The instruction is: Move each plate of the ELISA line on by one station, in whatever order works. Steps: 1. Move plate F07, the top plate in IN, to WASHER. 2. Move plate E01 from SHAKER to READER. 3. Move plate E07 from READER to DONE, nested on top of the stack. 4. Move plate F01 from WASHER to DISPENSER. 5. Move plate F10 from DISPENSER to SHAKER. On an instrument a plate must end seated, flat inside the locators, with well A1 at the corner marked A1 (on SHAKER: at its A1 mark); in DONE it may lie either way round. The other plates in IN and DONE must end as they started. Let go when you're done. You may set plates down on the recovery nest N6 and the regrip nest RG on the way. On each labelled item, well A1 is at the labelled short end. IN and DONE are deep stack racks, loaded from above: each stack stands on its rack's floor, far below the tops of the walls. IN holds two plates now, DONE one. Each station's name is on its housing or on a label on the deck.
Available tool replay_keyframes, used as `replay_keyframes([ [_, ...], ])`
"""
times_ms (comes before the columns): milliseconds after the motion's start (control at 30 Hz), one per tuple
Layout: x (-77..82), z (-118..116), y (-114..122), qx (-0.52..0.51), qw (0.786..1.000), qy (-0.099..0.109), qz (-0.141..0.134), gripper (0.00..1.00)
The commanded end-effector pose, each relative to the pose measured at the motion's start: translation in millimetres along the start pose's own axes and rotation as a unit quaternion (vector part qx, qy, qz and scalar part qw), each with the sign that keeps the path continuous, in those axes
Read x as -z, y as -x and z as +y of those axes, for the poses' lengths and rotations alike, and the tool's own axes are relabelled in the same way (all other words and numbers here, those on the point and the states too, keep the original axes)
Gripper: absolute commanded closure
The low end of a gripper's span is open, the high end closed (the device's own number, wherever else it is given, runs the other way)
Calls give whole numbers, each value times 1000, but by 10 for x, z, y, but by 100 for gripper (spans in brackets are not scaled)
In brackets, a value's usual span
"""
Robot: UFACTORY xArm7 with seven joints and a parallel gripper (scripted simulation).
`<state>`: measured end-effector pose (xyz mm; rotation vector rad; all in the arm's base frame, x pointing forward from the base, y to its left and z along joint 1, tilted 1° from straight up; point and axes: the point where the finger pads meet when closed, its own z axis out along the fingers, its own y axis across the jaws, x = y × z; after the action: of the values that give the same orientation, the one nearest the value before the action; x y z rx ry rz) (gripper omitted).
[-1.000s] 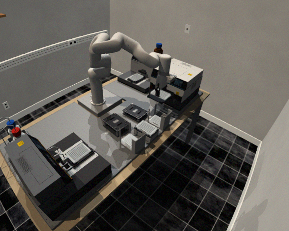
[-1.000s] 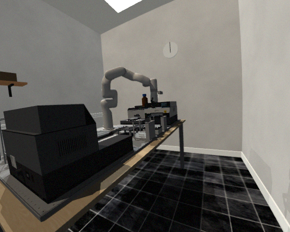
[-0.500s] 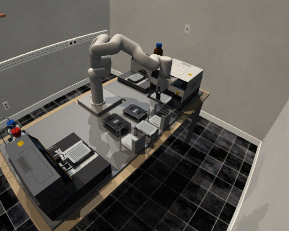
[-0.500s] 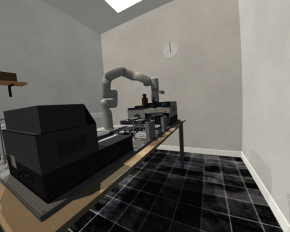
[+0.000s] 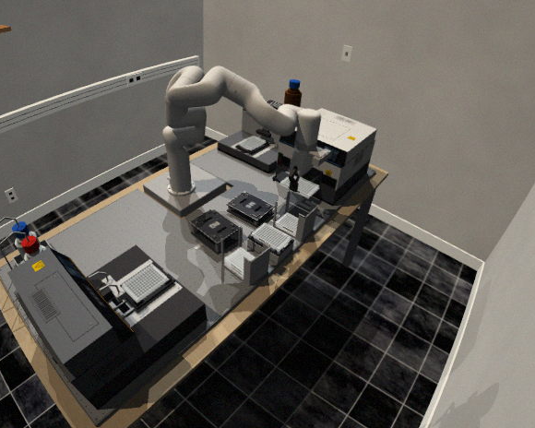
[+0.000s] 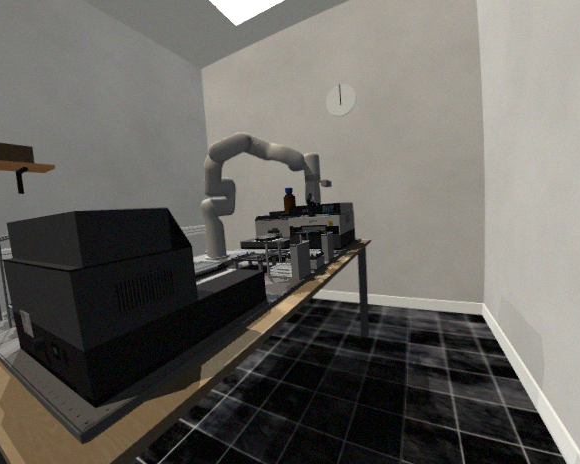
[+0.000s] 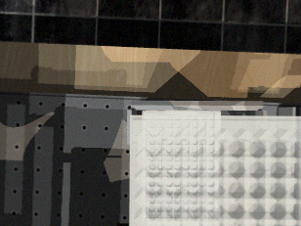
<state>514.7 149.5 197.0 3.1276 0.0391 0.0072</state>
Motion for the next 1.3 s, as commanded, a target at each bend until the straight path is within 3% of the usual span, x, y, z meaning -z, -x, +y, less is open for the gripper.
replay_keyframes([
  [0,20,2,-22,1,1000,0,2,100],
  [533,20,2,-21,1,1000,0,2,100],
  [1267,-233,2,-23,1,1000,0,2,100],
])
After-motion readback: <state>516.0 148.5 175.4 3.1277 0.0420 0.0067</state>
